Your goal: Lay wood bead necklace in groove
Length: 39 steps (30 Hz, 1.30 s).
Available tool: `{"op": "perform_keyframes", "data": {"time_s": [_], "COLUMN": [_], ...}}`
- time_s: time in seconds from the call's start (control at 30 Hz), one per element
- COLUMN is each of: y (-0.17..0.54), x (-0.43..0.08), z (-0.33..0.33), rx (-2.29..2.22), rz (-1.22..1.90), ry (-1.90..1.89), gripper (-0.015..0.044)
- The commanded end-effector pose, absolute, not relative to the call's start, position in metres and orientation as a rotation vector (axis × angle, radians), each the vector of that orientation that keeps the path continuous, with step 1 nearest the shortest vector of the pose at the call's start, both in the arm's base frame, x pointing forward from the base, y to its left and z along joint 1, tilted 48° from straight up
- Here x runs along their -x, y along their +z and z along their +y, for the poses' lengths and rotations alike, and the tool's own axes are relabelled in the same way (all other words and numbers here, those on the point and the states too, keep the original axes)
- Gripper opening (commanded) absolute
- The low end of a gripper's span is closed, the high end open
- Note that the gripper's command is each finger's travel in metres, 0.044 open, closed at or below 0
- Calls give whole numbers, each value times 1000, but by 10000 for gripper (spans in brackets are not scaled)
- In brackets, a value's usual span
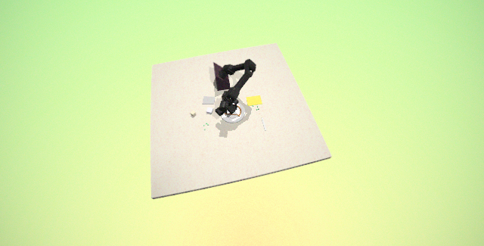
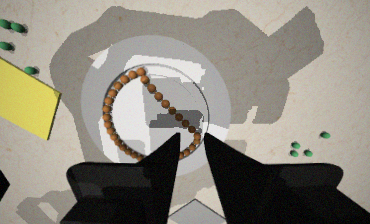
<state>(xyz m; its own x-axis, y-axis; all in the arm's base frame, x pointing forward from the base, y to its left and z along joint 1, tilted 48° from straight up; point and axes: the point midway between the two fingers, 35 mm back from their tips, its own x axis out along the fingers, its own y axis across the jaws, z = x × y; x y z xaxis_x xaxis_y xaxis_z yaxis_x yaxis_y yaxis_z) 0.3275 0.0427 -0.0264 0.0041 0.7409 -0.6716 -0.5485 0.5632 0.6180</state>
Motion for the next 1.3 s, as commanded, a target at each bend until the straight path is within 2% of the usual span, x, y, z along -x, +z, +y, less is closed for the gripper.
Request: {"op": "perform_keyframes", "data": {"time_s": [0.0,1.27], "y": [-35,-58], "x": [-319,-319], "z": [27,52], "rx": [110,109], "rz": [974,973], "ry": [1232,1232], "gripper": [120,120]}}
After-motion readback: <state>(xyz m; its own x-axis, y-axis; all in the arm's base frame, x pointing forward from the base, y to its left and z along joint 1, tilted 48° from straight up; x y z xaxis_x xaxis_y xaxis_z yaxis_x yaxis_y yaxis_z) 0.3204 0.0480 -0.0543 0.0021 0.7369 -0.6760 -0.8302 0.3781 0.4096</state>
